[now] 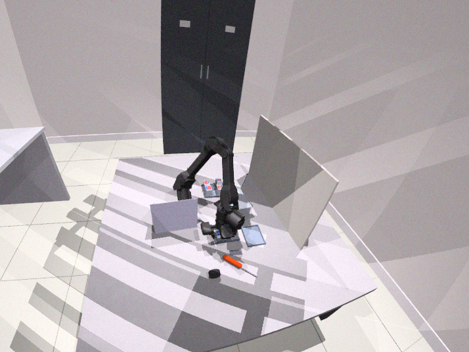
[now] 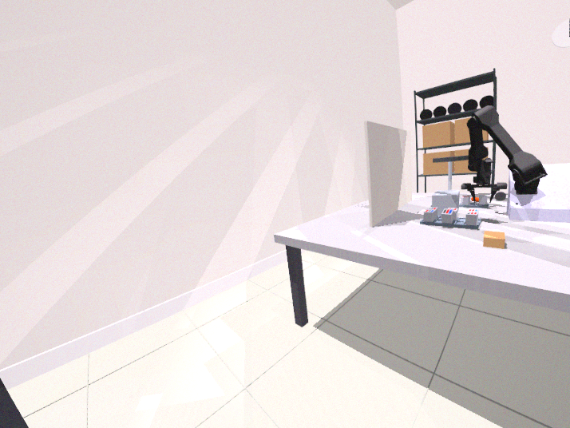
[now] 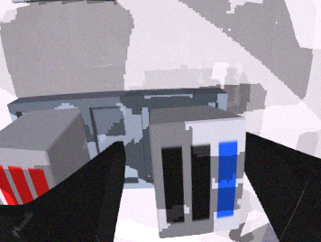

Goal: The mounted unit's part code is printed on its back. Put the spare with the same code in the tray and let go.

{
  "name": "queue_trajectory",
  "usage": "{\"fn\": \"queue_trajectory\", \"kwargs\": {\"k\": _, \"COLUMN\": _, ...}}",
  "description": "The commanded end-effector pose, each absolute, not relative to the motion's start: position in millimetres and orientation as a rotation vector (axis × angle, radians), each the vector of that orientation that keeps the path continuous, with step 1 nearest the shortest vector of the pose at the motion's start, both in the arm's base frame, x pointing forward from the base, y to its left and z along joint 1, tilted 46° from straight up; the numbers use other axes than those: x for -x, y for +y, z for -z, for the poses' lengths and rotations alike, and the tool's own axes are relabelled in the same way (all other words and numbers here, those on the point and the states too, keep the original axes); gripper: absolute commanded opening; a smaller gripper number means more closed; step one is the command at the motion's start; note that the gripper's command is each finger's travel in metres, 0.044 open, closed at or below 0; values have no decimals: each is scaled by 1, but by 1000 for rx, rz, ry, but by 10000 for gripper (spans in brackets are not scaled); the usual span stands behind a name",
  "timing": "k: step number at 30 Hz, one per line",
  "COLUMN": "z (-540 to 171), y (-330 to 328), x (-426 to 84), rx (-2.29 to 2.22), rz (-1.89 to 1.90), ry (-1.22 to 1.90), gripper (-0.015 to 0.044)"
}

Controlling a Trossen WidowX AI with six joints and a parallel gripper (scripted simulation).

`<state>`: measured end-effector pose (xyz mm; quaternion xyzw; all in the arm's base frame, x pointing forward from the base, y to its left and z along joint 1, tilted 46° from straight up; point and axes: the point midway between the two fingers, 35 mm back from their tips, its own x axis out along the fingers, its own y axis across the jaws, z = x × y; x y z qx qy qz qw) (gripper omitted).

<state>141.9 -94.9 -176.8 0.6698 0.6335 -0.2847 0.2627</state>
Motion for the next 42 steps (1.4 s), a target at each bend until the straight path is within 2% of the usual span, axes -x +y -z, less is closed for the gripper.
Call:
{"fn": "queue_trajectory", "kwargs": {"k": 1, "z": 178, "y": -90, "x": -141, "rx": -1819, "rz": 770, "ry": 1718, "gripper": 300}}
{"fn": "queue_trajectory", "kwargs": {"k": 9, "z": 178, "y": -90, "x": -141, "rx": -1819, "rz": 770, "ry": 1718, "gripper": 300}}
{"fn": "queue_trajectory", "kwargs": {"k": 15, "z": 178, "y": -91, "x": -141, "rx": -1813, "rz": 769, "ry": 1718, "gripper": 143}}
{"fn": "queue_trajectory", "kwargs": {"k": 22, "z": 178, "y": -91, "x": -141, "rx": -1813, "rz": 769, "ry": 1718, "gripper": 96}}
{"fn": "queue_trajectory", "kwargs": {"k": 26, "z": 178, "y": -91, "x": -141, "rx": -1813, "rz": 769, "ry": 1718, "gripper": 0}}
{"fn": "queue_trajectory", "kwargs": {"k": 34, "z": 177, "y": -92, "x": -141, "rx": -1813, "rz": 769, "ry": 1718, "gripper": 0}}
{"fn": "queue_trajectory", "kwargs": {"k": 42, "z": 137, "y": -134, "x": -140, "rx": -1815, "rz": 774, "ry": 1717, "gripper": 0}}
